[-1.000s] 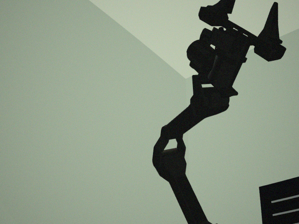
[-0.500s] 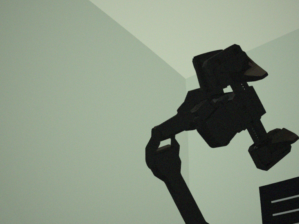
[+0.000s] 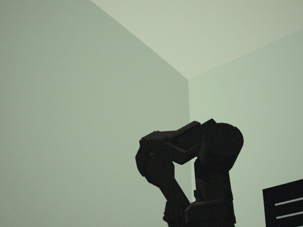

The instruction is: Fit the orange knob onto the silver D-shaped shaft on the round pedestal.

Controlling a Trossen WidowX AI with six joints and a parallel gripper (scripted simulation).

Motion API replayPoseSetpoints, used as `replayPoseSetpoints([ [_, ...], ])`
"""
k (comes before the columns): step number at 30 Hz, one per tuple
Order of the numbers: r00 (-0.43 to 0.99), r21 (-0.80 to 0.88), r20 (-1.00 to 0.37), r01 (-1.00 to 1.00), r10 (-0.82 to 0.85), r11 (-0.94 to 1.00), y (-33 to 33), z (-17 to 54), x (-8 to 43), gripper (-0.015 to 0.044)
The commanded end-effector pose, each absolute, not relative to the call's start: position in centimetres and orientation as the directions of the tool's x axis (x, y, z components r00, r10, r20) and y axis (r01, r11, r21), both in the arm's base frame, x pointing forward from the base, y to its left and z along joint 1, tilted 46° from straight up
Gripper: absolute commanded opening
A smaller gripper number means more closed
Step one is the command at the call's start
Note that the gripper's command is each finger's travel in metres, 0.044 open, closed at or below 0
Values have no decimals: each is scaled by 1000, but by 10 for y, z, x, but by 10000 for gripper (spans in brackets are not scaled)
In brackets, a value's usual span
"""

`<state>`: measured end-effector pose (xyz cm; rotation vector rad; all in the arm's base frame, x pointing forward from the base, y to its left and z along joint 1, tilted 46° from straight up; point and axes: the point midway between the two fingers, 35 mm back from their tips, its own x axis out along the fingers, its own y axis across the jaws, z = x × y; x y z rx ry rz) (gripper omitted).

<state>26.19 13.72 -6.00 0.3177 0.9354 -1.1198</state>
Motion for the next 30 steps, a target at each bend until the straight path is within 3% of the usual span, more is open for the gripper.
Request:
replayPoseSetpoints([
  [1, 71, -312, -707, 862, -704, 400, 113, -53, 250, 440],
  [30, 72, -311, -706, 862, -705, 400, 72, -98, 260, 440],
])
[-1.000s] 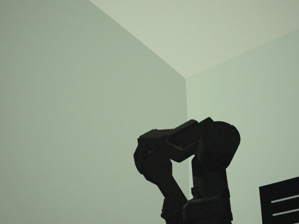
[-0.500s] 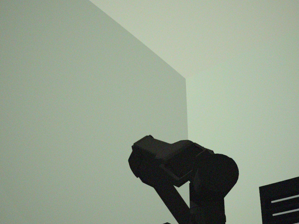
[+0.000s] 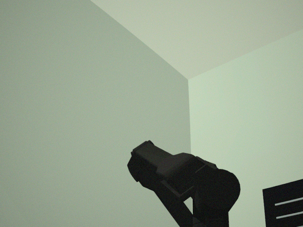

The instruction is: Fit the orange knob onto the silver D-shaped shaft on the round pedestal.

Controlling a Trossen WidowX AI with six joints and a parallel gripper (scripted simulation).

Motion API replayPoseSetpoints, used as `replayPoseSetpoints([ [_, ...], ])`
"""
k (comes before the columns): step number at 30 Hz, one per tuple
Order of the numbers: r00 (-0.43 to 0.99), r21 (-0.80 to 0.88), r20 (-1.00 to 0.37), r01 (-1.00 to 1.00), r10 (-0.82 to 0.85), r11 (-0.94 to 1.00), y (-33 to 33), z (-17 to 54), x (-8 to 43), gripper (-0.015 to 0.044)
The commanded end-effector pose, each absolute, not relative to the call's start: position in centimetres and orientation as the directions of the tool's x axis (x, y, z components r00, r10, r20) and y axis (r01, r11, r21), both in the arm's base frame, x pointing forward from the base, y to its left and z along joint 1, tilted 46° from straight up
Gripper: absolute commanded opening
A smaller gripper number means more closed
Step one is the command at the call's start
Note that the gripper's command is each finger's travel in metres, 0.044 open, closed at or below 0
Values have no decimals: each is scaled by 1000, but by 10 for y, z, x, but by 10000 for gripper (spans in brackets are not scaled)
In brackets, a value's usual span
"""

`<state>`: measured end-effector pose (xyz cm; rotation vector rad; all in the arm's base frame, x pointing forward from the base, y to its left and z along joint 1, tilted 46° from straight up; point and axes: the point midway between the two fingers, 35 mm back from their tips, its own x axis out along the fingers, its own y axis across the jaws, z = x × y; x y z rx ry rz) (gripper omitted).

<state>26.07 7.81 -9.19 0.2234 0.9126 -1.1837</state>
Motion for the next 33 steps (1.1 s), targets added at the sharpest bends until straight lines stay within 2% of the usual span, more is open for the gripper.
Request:
replayPoseSetpoints([
  [1, 72, -311, -706, 862, -705, 400, 71, -99, 260, 440],
  [33, 72, -312, -703, 862, -707, 399, 34, -135, 263, 440],
])
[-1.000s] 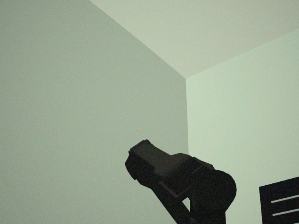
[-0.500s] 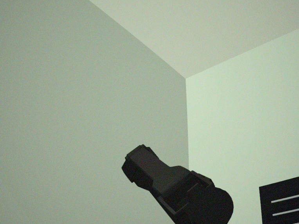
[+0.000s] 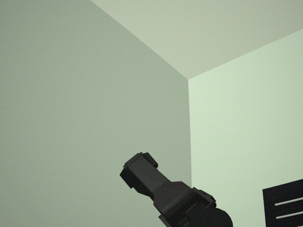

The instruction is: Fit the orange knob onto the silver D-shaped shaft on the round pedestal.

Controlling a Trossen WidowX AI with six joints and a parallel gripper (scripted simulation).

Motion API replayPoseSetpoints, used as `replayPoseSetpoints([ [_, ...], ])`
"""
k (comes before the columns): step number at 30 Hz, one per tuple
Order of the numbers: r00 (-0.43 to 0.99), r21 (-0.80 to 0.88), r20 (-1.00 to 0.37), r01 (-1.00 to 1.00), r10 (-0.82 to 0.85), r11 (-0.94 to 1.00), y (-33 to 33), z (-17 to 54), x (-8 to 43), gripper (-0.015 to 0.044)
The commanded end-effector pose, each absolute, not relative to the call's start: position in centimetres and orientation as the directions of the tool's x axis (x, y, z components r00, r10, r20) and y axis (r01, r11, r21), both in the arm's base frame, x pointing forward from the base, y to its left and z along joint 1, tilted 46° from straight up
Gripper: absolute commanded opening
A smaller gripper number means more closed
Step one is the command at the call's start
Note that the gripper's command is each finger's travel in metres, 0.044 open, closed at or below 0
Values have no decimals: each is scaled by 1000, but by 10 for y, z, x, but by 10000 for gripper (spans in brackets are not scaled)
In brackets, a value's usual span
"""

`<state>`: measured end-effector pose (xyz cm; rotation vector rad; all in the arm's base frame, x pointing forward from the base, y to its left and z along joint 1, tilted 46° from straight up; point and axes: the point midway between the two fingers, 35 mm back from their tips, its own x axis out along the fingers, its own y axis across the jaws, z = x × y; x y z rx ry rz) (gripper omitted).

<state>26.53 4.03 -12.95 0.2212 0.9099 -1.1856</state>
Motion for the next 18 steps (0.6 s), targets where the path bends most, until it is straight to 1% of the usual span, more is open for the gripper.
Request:
replayPoseSetpoints([
  [1, 72, -312, -703, 862, -707, 399, 33, -136, 263, 440],
  [4, 72, -312, -703, 862, -708, 399, 31, -137, 263, 440],
  [14, 72, -312, -703, 862, -708, 399, 31, -137, 263, 177],
  [18, 72, -312, -703, 862, -708, 399, 31, -137, 263, 151],
])
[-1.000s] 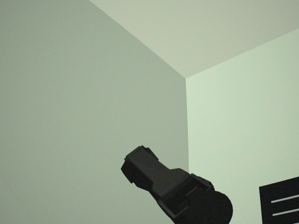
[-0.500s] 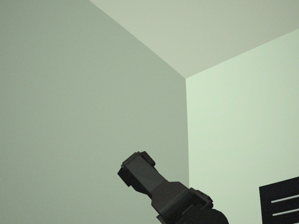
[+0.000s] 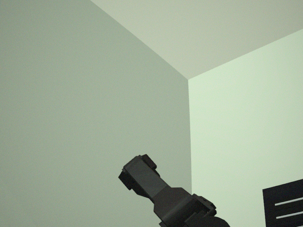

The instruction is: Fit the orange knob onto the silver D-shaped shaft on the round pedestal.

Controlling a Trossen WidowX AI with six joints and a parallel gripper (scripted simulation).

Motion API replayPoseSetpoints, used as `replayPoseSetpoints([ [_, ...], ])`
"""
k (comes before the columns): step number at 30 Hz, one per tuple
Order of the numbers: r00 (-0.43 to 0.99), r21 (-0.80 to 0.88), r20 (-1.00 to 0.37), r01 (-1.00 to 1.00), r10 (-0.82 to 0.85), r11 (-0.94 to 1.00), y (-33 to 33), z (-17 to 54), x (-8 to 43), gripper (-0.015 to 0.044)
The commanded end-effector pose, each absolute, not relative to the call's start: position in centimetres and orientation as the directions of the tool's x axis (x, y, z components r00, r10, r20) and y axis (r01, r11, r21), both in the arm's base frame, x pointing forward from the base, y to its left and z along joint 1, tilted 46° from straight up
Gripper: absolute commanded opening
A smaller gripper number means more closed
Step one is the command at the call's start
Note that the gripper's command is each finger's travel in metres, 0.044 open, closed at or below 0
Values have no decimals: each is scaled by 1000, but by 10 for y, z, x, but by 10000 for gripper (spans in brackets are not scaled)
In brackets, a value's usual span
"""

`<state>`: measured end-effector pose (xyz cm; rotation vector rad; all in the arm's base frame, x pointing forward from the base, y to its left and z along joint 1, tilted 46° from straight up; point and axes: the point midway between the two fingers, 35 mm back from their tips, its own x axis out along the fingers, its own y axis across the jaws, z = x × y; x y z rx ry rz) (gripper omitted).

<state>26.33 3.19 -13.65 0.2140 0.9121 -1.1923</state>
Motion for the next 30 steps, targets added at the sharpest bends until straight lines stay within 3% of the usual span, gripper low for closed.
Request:
replayPoseSetpoints([
  [1, 72, -312, -703, 862, -708, 399, 31, -137, 263, 144],
  [8, 73, -310, -708, 861, -703, 402, 50, -123, 266, 0],
  [23, 71, -311, -708, 862, -703, 401, 129, -43, 254, 0],
  [30, 77, -308, -709, 860, -701, 406, 132, -40, 253, 0],
])
